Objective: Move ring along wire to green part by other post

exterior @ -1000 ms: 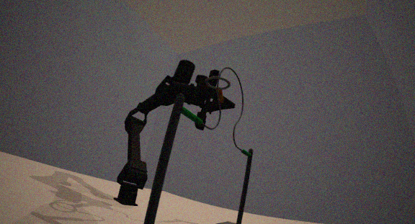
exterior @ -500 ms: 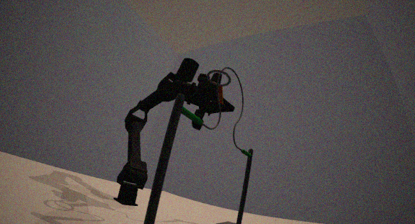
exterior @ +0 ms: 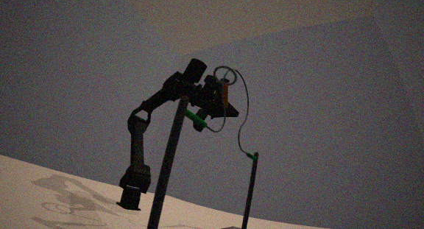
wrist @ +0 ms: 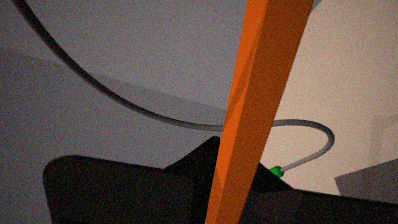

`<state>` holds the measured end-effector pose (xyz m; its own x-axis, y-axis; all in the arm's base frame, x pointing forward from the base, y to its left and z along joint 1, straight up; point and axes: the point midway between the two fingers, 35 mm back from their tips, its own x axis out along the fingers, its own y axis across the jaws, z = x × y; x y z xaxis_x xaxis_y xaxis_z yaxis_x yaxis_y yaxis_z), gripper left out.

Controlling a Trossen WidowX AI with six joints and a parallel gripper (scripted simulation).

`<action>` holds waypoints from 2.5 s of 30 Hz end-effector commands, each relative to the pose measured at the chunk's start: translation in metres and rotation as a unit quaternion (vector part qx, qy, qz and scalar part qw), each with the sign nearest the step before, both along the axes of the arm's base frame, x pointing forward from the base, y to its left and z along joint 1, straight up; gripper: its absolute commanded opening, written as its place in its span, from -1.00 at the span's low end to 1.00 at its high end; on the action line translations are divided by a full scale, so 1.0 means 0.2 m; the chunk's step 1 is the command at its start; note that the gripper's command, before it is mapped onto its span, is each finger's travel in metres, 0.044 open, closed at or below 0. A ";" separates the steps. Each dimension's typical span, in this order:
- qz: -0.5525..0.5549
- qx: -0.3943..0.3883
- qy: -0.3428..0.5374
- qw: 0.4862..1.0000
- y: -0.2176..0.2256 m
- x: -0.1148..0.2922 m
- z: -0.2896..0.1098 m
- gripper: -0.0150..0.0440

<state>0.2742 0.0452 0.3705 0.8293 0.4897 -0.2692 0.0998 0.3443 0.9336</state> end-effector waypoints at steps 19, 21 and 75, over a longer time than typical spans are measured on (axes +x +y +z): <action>-0.005 -0.149 0.001 0.989 -0.03 0.01 -0.05 -1.00; -0.005 -0.161 0.001 0.987 -0.03 0.01 -0.05 -1.00; -0.014 -0.484 0.004 0.875 -0.15 0.00 -0.13 -1.00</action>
<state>0.2747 0.0173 0.3439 0.8337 0.0361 -0.5510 0.1226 0.9608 0.2485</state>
